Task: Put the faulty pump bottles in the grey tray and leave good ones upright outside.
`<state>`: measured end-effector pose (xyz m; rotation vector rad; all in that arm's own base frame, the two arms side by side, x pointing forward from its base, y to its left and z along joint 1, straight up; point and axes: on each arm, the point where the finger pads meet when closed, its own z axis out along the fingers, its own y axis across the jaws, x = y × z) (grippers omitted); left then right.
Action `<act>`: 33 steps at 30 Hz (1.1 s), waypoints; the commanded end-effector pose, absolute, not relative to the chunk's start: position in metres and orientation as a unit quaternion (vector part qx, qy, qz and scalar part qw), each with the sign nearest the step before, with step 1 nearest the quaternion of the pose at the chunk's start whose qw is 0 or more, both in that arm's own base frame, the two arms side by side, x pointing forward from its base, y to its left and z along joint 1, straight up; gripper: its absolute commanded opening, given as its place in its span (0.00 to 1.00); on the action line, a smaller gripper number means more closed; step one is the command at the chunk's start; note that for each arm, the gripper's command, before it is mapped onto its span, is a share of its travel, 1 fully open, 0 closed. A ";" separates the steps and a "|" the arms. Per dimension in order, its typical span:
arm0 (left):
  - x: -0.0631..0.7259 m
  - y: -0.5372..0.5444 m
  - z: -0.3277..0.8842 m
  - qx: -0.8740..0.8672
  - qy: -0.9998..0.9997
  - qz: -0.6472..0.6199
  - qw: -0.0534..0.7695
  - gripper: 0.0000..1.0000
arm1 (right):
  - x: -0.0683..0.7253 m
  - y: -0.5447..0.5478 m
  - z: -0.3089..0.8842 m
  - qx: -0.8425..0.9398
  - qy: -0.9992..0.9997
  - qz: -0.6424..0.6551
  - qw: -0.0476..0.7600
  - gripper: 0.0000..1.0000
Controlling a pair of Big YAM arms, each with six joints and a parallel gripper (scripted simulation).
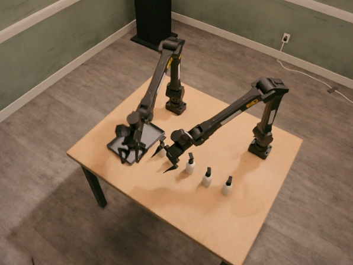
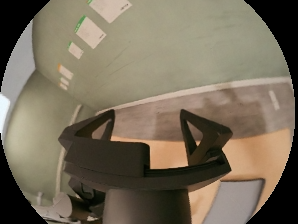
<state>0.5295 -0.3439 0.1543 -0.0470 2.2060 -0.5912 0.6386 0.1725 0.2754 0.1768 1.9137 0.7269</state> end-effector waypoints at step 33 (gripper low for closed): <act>0.390 -0.414 0.624 0.314 0.739 -0.236 0.547 1.00 | 0.517 -0.007 0.498 0.004 0.704 -0.005 0.710 1.00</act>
